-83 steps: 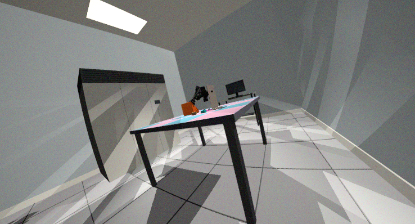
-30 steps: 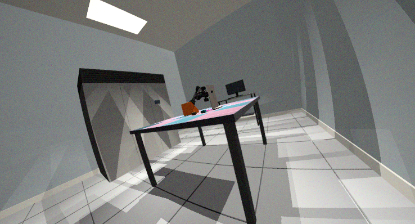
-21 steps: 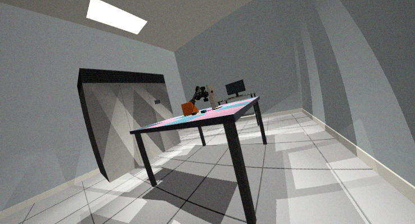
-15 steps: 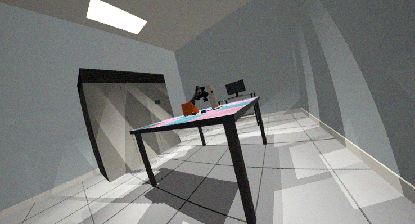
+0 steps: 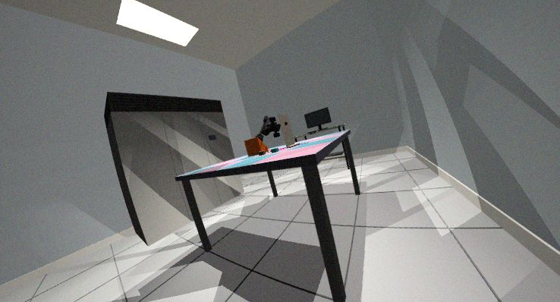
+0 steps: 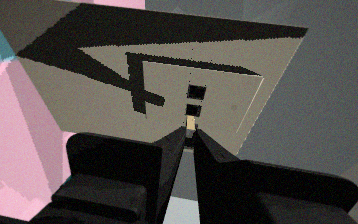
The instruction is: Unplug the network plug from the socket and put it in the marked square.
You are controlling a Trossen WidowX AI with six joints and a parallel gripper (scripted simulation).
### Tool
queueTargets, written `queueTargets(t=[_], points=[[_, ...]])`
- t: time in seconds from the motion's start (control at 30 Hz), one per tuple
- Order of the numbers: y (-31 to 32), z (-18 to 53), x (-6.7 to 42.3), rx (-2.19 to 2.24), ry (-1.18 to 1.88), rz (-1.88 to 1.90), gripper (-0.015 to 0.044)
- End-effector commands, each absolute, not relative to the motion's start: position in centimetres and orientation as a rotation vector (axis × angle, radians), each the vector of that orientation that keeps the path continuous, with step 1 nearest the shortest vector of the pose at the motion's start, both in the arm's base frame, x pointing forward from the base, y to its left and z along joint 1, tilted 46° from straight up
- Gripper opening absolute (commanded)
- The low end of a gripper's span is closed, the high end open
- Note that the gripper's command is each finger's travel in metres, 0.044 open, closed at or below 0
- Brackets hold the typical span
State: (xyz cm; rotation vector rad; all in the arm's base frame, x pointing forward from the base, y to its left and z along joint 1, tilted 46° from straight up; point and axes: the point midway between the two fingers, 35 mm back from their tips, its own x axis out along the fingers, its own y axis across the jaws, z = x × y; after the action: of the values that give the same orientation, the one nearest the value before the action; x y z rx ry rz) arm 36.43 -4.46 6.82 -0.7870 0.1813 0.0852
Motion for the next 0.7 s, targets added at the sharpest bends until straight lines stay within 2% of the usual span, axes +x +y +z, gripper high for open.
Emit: queueTargets(t=[0.0, 0.67], points=[[-4.4, 6.7, 36.0, -0.789, 0.182, 0.092, 0.0], [-4.7, 6.6, 34.8, -0.789, 0.183, 0.093, 0.0]])
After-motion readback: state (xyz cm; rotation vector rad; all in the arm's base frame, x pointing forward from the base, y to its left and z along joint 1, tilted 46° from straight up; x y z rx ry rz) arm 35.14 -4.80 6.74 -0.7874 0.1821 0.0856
